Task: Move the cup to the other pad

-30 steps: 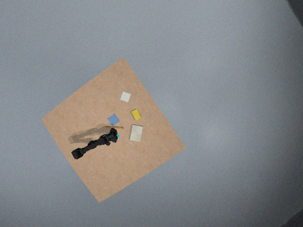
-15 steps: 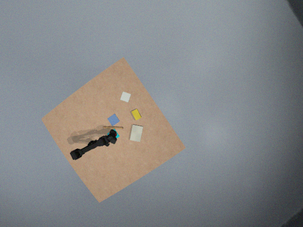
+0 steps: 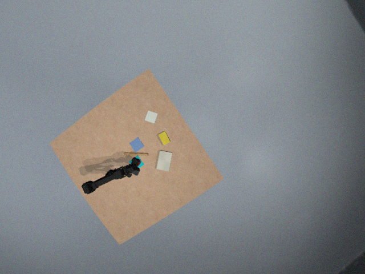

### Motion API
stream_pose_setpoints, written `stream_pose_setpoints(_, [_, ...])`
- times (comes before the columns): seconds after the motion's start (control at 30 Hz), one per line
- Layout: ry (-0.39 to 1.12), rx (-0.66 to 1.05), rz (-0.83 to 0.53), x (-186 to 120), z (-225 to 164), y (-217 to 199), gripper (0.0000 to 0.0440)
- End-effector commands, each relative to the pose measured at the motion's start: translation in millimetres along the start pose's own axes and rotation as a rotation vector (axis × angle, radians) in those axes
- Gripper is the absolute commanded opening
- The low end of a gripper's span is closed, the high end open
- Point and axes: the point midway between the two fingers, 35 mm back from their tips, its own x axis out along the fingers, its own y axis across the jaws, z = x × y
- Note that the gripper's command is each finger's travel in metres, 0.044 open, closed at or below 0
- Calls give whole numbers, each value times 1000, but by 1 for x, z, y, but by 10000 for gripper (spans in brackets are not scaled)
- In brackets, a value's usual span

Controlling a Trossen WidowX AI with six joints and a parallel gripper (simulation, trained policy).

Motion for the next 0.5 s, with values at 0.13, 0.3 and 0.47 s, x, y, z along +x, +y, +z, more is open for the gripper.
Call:
stream_pose_setpoints(0.13, [-25,-2,62,-8,1,-1,195])
stream_pose_setpoints(0.3, [-40,1,94,-15,2,-2,224])
stream_pose_setpoints(0.47, [-57,7,124,-22,4,-4,259])
